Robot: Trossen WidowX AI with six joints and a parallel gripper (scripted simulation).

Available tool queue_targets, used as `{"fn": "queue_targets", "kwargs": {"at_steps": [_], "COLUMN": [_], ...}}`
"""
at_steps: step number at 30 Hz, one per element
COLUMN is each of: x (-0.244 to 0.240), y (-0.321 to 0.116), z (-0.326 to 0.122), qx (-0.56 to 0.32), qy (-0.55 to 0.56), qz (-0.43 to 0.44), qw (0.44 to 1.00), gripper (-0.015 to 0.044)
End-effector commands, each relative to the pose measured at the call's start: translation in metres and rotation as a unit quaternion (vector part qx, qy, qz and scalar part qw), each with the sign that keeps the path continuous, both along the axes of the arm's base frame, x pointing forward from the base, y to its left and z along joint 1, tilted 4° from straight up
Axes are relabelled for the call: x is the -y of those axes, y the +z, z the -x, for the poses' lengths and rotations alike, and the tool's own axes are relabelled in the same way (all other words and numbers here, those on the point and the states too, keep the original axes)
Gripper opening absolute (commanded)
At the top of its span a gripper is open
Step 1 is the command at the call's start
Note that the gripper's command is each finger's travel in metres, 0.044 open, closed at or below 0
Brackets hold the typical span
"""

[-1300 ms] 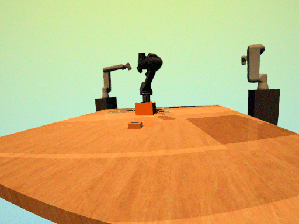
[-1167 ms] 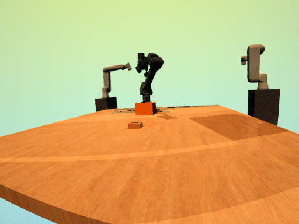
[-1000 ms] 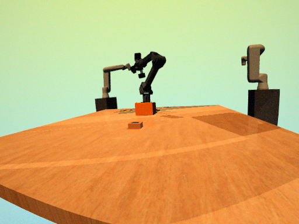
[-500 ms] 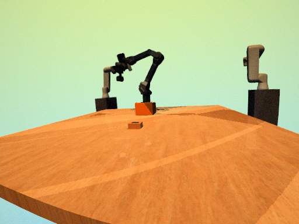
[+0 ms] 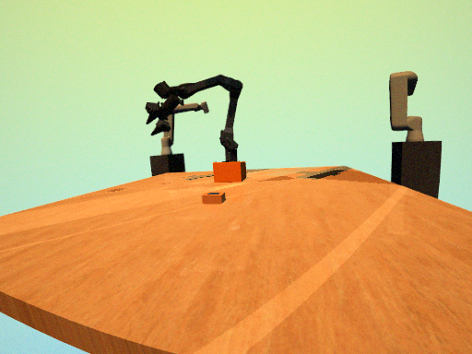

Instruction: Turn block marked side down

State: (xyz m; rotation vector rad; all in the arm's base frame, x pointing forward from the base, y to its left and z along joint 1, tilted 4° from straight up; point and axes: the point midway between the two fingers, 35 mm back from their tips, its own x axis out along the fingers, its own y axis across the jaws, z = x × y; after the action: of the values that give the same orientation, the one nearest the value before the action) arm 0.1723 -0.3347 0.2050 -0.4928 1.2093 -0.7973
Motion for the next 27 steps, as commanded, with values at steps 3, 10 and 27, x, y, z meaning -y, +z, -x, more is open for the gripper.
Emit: {"fn": "queue_targets", "kwargs": {"at_steps": [3, 10, 27], "x": [-0.045, -0.104, -0.33], "y": [-0.025, -0.05, -0.142], "z": [-0.083, -0.141, -0.223], "qx": [0.026, 0.017, -0.093], "qy": [0.082, 0.148, 0.224], "qz": [-0.076, -0.139, -0.336], "qw": [0.993, 0.979, 0.91], "gripper": [0.044, 0.044, 0.044]}}
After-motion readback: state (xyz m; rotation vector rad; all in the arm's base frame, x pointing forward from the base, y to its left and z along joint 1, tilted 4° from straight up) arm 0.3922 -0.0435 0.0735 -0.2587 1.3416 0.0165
